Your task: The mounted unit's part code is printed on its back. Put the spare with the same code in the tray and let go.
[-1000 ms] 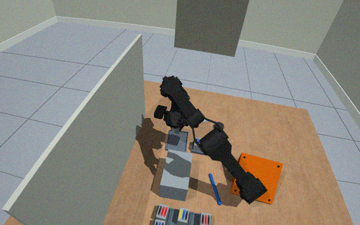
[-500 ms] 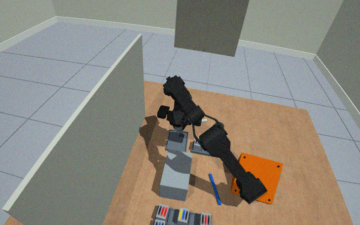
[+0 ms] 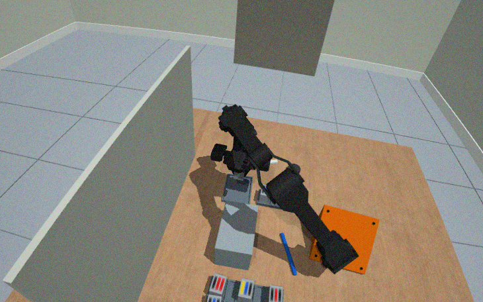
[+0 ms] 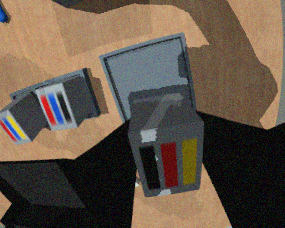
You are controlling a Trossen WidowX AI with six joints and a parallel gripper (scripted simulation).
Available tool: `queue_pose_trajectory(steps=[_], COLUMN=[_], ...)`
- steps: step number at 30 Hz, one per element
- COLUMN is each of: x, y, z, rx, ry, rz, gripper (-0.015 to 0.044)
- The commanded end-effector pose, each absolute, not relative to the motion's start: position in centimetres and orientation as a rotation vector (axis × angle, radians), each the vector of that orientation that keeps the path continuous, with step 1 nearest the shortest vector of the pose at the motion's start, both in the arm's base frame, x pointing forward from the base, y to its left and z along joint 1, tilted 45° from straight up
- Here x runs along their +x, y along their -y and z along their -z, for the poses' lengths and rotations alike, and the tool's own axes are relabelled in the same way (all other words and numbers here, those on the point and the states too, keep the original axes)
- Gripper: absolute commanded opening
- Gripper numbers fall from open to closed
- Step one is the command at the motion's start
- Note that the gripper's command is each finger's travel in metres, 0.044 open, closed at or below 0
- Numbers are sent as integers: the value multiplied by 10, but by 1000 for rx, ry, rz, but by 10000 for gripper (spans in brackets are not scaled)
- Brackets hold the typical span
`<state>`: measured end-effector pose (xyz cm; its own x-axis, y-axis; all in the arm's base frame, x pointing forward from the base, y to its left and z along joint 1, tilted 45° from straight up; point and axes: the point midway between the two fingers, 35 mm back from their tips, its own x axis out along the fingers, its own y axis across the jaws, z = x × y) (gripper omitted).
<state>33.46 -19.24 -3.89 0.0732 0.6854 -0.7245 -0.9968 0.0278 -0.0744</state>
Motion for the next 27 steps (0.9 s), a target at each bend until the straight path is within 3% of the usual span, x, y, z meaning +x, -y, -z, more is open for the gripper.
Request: queue_pose_trajectory(steps=[1, 27], x=[335, 338], y=[190, 177], z=[39, 53], rx=[-673, -673], ry=[-585, -585], rz=[-1413, -1413], gripper=[0, 0])
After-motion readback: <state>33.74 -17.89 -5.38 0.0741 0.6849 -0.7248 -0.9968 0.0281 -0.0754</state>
